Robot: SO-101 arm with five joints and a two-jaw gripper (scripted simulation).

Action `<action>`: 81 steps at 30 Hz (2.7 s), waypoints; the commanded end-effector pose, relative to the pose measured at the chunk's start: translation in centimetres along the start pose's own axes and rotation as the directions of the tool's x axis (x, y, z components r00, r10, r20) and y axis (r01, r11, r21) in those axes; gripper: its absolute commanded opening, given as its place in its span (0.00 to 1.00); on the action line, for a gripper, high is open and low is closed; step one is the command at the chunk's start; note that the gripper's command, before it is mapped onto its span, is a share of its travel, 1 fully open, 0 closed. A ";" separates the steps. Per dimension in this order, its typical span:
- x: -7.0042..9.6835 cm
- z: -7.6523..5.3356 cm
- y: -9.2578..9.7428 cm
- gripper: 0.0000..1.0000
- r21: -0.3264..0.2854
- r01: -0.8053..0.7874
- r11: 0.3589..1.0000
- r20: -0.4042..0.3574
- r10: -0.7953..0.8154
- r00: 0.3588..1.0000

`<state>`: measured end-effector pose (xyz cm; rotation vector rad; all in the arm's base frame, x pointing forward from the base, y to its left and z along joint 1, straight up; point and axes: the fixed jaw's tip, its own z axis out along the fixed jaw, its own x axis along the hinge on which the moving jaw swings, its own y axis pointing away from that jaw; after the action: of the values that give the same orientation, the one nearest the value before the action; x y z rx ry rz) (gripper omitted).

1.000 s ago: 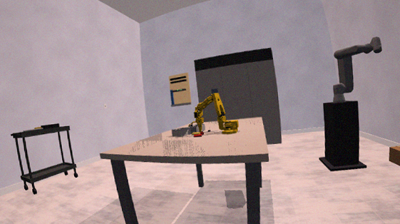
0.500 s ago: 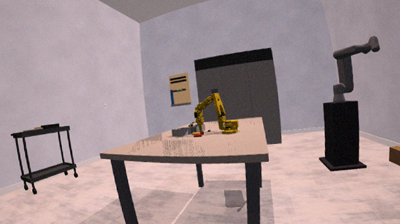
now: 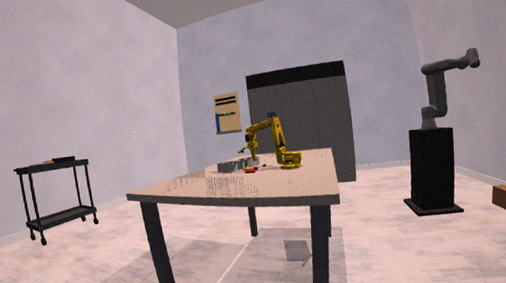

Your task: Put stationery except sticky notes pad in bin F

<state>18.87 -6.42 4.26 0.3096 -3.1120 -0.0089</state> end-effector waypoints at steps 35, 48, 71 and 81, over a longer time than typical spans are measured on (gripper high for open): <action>-6.4 -4.8 -1.9 0.00 0.069 -0.333 0.940 0.401 0.280 0.872; -8.8 -5.2 -2.5 0.00 0.006 -0.449 0.893 0.558 0.370 0.743; -9.0 -5.2 -2.3 0.05 -0.005 -0.454 0.891 0.561 0.378 0.737; -9.0 -5.2 -2.3 0.26 -0.005 -0.454 0.891 0.561 0.378 0.737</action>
<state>27.82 -6.93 8.08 -0.4923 -3.6246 0.1346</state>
